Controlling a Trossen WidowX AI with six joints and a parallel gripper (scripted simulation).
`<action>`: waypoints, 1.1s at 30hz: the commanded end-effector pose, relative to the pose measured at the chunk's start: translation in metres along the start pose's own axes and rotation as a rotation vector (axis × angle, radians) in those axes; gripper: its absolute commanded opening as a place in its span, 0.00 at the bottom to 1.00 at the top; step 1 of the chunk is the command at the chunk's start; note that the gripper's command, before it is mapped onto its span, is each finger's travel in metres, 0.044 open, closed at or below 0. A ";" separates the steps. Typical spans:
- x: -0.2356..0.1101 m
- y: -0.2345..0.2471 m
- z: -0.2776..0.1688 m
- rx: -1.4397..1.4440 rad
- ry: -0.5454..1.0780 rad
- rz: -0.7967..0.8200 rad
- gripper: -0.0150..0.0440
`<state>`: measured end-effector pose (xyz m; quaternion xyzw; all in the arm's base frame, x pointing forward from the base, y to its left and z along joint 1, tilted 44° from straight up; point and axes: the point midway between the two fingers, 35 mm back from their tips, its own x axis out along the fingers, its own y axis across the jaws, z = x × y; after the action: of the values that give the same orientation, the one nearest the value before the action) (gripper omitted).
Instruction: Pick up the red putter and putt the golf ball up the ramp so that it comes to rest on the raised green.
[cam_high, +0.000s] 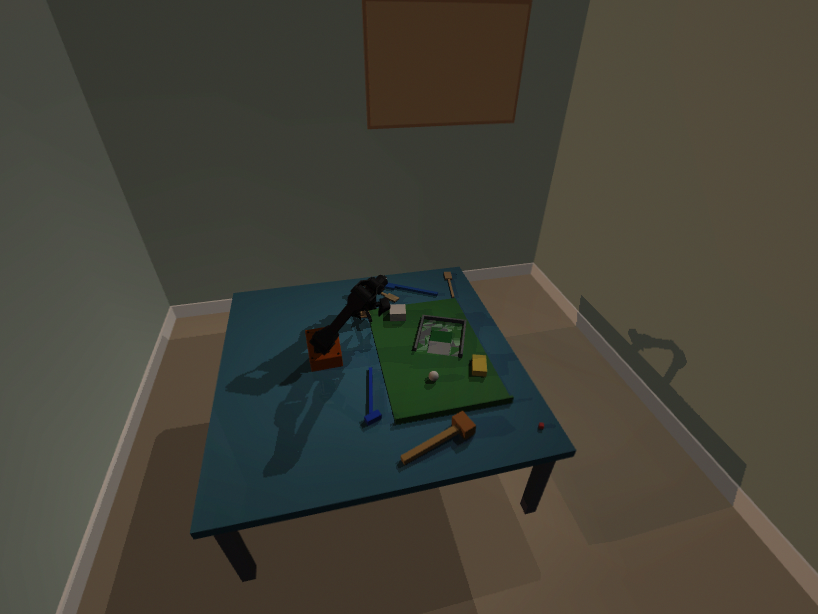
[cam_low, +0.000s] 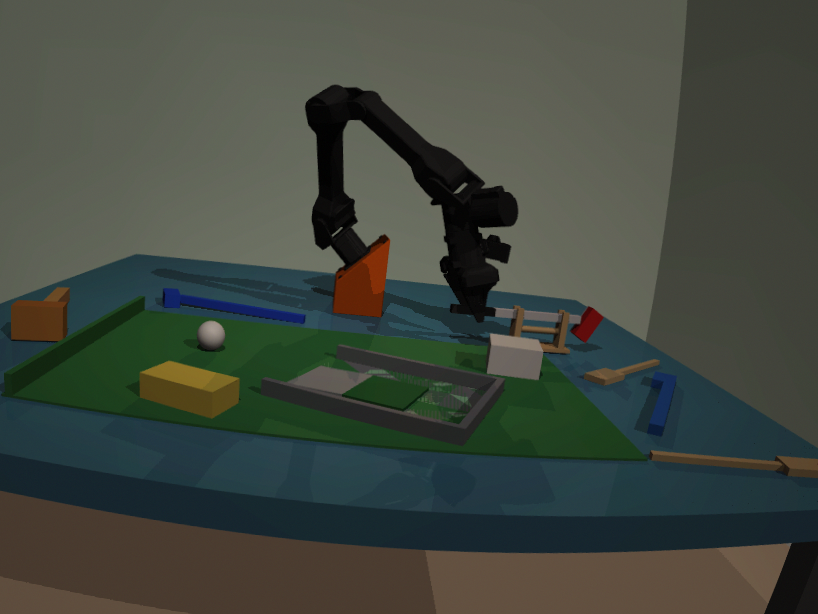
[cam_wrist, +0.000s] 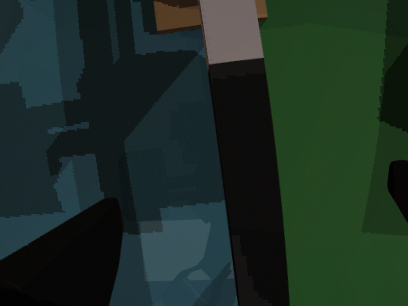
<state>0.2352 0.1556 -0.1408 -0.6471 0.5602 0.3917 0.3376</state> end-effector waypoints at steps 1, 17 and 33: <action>0.009 0.004 -0.005 -0.008 0.013 0.009 1.00; 0.021 0.004 -0.009 -0.008 0.014 0.009 1.00; 0.019 0.001 -0.007 0.000 0.005 0.006 0.37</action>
<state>0.2357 0.1407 -0.1549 -0.6466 0.5629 0.3909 0.3351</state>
